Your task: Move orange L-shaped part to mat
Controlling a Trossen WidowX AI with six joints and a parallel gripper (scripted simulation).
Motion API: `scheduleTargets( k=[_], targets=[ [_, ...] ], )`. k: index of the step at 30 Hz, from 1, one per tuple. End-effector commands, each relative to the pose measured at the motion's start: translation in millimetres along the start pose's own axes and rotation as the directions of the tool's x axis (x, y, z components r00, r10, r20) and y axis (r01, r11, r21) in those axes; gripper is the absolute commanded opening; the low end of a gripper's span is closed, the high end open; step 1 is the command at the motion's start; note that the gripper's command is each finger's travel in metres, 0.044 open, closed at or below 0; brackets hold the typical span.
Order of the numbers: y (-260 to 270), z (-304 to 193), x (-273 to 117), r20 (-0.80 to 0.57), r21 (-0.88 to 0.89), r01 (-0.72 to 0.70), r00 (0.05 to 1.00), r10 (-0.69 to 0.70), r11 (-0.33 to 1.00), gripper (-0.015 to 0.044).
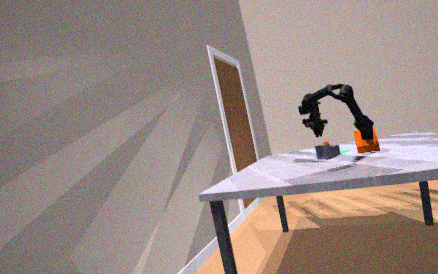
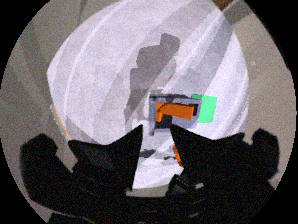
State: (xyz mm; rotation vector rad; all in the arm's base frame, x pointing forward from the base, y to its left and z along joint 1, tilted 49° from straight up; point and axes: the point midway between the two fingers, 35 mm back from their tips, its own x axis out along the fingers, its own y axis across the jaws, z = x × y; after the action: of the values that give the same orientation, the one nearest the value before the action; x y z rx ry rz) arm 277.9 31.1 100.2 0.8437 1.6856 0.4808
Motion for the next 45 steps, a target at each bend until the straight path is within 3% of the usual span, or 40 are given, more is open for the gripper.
scheduleTargets(
  k=[1, 5, 9, 15, 20, 31, 45],
  targets=[
    [-3.7, 1.2, -0.4, 0.001, -0.075, 0.001, 1.0, -0.001, 0.997, 0.0259],
    [-17.3, 3.9, -1.3, -0.001, -0.345, 0.004, 1.0, -0.004, 0.938, 0.028],
    [-33.7, 6.2, -2.3, -0.005, -0.634, 0.002, 1.0, -0.007, 0.773, 0.028],
    [-58.2, 7.8, -3.3, -0.014, -0.928, -0.01, 1.0, -0.008, 0.371, 0.028],
    [-75.5, 7.6, -3.7, -0.021, -1.0, -0.021, 1.0, -0.007, 0.019, 0.028],
    [-76.1, 7.6, -2.7, -0.021, -1.0, -0.021, 1.0, -0.007, 0.006, 0.028],
    [-76.1, 7.2, 32.7, -0.021, -1.0, -0.021, 1.0, -0.006, 0.005, 0.028]
  ],
)
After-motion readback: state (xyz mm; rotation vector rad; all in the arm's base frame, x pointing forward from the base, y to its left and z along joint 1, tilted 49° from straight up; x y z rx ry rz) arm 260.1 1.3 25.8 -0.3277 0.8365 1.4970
